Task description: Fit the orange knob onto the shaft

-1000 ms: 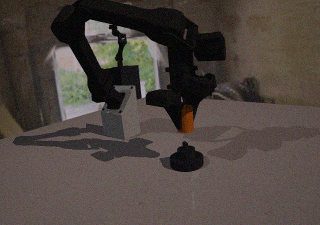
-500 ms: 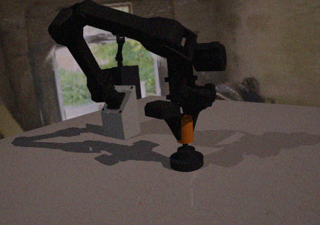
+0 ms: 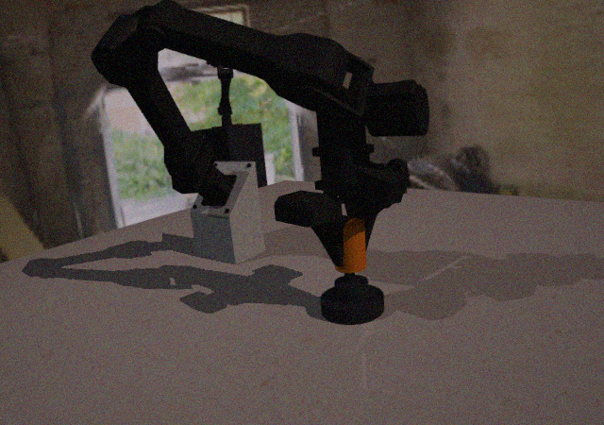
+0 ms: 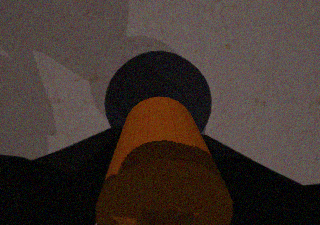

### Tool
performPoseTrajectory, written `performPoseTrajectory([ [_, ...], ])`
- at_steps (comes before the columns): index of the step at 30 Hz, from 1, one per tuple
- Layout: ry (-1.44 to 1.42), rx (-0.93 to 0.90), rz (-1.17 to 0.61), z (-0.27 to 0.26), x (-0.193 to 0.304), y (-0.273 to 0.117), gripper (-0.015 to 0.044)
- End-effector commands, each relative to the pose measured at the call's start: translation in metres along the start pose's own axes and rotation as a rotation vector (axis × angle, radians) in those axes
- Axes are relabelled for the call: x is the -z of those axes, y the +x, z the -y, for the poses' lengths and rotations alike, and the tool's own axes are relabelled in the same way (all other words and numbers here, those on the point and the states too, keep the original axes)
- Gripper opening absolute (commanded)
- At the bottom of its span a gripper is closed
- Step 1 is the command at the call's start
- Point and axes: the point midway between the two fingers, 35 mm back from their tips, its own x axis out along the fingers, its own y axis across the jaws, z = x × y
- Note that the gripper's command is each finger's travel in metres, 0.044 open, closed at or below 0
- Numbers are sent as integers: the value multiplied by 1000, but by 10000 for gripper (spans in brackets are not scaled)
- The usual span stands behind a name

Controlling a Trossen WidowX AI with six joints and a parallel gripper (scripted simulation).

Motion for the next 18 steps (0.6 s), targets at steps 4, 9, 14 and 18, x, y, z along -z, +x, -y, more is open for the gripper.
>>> performPoseTrajectory([
  [4,3,1,6,1,-1,-1,0],
  [9,2,2,6,1,1,0,0],
  [14,2,1,6,0,0,0,0],
  [18,3,1,6,0,-1,-1,0],
])
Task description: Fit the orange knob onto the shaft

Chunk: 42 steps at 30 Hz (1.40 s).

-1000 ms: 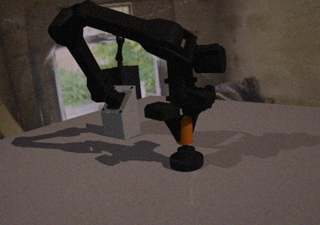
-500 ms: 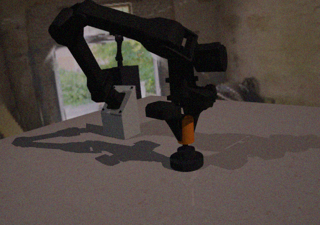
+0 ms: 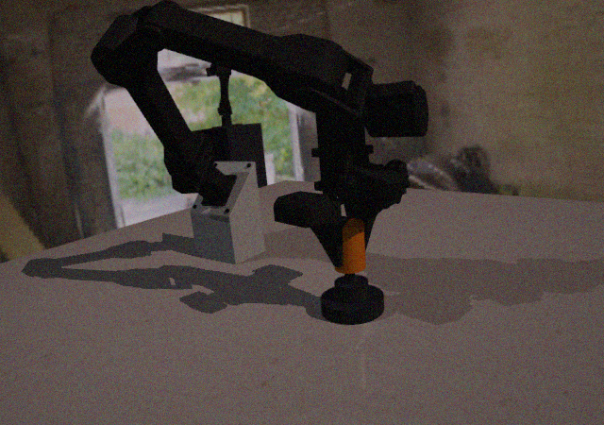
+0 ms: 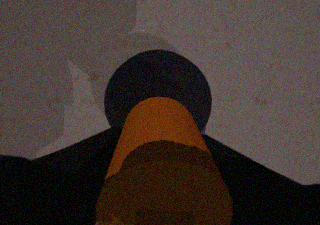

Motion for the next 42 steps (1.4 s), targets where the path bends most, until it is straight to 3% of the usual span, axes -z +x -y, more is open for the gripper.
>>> performPoseTrajectory([
  [1,0,1,6,-1,-2,-2,0],
  [18,0,1,6,1,0,-3,0],
  [26,-209,2,6,0,1,-2,0],
  [42,-209,2,6,0,-2,1,0],
])
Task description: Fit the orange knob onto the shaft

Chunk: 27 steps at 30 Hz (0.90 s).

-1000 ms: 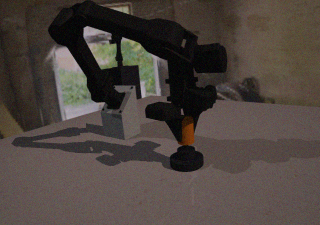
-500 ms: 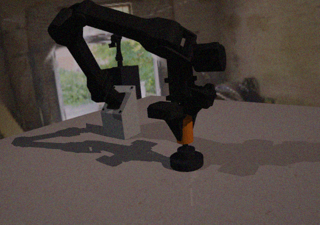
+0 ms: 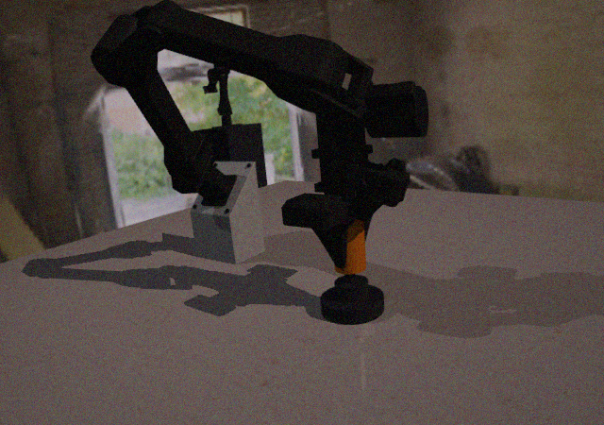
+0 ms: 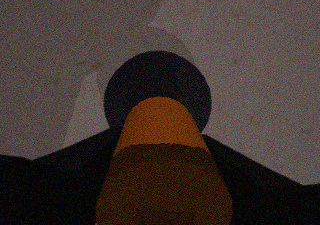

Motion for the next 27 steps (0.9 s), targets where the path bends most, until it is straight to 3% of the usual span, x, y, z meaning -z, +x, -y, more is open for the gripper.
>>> performPoseTrajectory([
  [1,-5,3,5,0,-1,1,0],
  [16,-5,3,5,-1,2,-4,0],
  [27,-215,3,4,-1,0,-2,0],
])
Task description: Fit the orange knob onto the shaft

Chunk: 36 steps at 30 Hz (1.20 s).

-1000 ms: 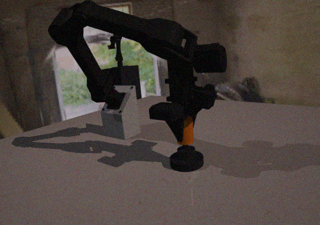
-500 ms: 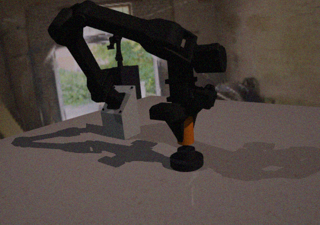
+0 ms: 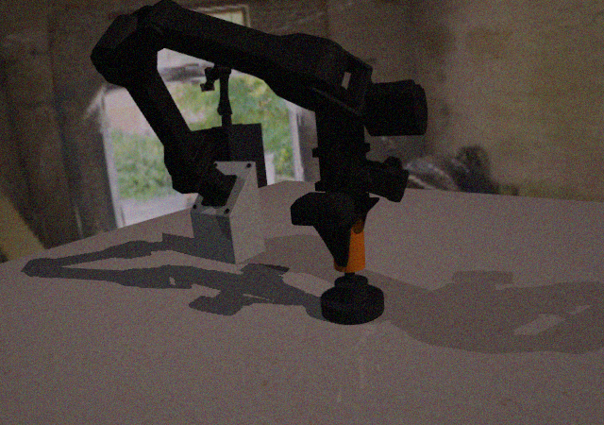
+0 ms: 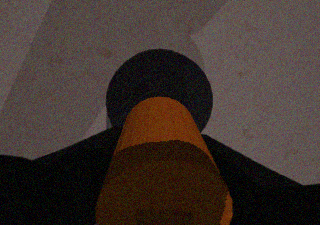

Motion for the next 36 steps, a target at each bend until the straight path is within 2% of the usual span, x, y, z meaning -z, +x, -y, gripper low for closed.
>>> performPoseTrajectory([
  [1,-37,0,4,0,-2,0,0],
  [22,-37,0,4,-2,-1,-2,0],
  [29,-236,1,4,0,-1,-2,0],
  [36,-247,1,4,0,-1,1,0],
])
